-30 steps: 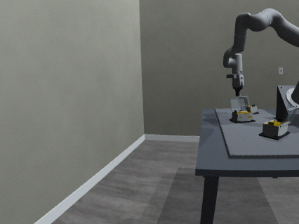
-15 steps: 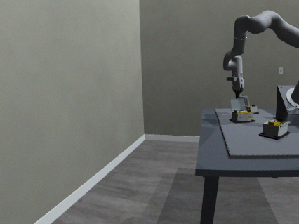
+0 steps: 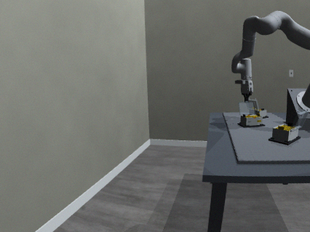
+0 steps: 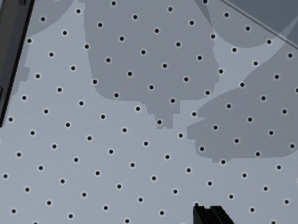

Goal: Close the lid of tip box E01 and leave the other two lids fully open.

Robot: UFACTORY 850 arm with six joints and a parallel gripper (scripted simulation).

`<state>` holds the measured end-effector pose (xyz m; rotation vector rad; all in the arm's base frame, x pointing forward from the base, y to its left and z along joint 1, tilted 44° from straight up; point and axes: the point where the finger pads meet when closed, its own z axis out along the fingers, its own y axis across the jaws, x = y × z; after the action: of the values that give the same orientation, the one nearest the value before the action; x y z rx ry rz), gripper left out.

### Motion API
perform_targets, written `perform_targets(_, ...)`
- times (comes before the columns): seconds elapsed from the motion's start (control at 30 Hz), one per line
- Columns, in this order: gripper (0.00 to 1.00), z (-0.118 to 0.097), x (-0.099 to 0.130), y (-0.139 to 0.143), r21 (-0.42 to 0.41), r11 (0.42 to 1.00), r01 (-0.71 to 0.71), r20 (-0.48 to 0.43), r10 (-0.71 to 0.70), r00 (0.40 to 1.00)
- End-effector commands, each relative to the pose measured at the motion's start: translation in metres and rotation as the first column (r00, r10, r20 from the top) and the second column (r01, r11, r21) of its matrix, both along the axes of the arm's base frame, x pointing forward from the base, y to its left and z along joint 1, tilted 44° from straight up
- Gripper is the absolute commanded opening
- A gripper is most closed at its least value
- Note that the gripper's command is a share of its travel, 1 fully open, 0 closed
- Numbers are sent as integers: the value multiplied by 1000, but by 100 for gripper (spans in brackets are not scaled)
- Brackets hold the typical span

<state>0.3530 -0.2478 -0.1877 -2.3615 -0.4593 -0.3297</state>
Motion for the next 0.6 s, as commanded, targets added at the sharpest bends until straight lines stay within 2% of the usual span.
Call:
perform_targets(0.0,0,-1,-4,-3,-2,1000,1,1,-1,1000)
perform_targets(0.57,0,-6,-22,-9,-2,1000,1,1,-1,1000)
